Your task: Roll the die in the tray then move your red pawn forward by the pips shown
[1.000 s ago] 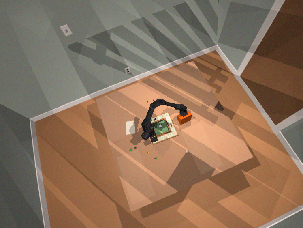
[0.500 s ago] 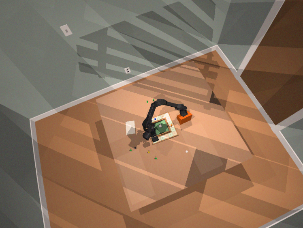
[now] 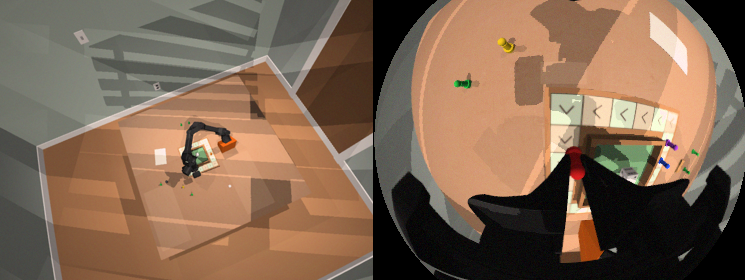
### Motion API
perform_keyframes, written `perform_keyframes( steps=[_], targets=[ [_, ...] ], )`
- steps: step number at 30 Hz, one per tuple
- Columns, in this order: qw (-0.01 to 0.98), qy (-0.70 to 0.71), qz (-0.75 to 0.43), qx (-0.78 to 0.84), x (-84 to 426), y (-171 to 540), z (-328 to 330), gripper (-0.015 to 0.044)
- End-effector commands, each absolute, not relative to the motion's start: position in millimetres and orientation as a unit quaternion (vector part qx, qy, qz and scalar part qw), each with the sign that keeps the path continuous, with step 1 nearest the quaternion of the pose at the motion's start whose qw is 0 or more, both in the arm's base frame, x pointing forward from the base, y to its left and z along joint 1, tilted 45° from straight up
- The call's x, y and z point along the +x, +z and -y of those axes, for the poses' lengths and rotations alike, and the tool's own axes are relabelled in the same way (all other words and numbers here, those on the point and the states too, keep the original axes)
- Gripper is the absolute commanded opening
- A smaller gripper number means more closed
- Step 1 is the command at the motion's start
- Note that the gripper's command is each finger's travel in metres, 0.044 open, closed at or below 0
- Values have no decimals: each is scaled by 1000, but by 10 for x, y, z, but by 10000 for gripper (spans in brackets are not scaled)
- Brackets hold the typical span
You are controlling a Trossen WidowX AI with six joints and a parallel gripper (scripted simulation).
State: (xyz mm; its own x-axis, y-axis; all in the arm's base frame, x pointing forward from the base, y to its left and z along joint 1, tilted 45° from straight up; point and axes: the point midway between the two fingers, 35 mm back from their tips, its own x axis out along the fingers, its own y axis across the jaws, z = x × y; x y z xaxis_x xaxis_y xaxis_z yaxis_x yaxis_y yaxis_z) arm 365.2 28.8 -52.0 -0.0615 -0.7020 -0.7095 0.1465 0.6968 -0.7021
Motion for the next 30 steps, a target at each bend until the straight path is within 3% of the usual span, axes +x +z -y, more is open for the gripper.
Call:
perform_keyframes(
  steps=[1, 30],
  targets=[
    [650, -326, -653, -211, 3565, -637, -259, 0],
    [650, -327, -653, -212, 3529, -1003, 110, 0]
  ],
)
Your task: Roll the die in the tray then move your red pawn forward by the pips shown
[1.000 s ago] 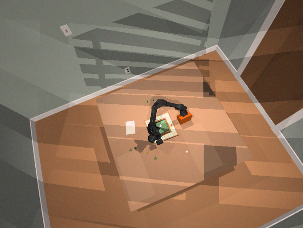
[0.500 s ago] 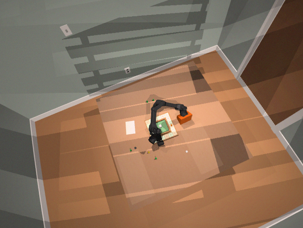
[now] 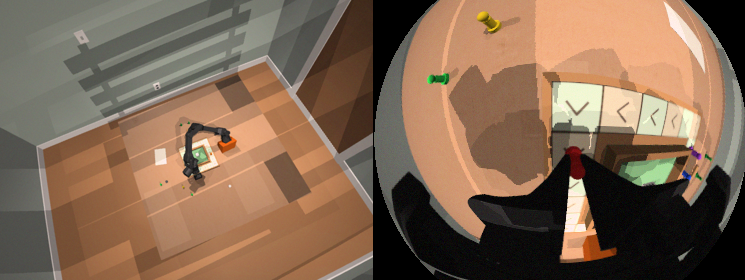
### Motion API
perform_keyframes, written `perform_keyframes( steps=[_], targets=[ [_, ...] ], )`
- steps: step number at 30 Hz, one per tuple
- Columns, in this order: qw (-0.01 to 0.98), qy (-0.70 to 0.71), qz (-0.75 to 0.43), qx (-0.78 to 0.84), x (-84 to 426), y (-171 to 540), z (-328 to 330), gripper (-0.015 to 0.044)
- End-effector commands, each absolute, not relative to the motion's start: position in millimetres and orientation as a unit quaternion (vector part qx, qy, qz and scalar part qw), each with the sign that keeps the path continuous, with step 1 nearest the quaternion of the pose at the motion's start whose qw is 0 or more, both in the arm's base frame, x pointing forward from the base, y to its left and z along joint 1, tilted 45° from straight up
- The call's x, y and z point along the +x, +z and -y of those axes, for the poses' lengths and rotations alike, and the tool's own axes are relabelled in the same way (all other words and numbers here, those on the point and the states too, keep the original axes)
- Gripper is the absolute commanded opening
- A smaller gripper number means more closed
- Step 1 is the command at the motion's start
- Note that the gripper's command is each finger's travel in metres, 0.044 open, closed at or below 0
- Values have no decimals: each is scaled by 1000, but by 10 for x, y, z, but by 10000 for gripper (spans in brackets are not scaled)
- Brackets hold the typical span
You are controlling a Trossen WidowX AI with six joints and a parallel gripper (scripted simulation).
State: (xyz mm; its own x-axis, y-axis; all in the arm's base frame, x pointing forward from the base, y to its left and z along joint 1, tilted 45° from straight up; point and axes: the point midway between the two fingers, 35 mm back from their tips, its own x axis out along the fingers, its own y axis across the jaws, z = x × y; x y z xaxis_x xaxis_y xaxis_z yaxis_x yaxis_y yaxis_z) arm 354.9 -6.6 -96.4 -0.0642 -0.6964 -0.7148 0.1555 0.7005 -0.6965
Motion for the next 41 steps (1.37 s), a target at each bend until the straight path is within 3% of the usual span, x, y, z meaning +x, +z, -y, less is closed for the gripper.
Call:
perform_keyframes(
  steps=[1, 17, 22, 34, 35, 41],
  targets=[
    [652, -327, -652, -207, 3549, -964, 66, 26],
    [650, -326, -653, -211, 3582, -615, -290, 440],
    [650, -324, -654, -211, 3427, -450, -352, 440],
    [644, -323, -659, -216, 1930, 511, -369, 440],
    [653, -318, -653, -213, 2385, 345, -474, 440],
    [653, -318, -653, -213, 2385, 345, -474, 440]
  ],
)
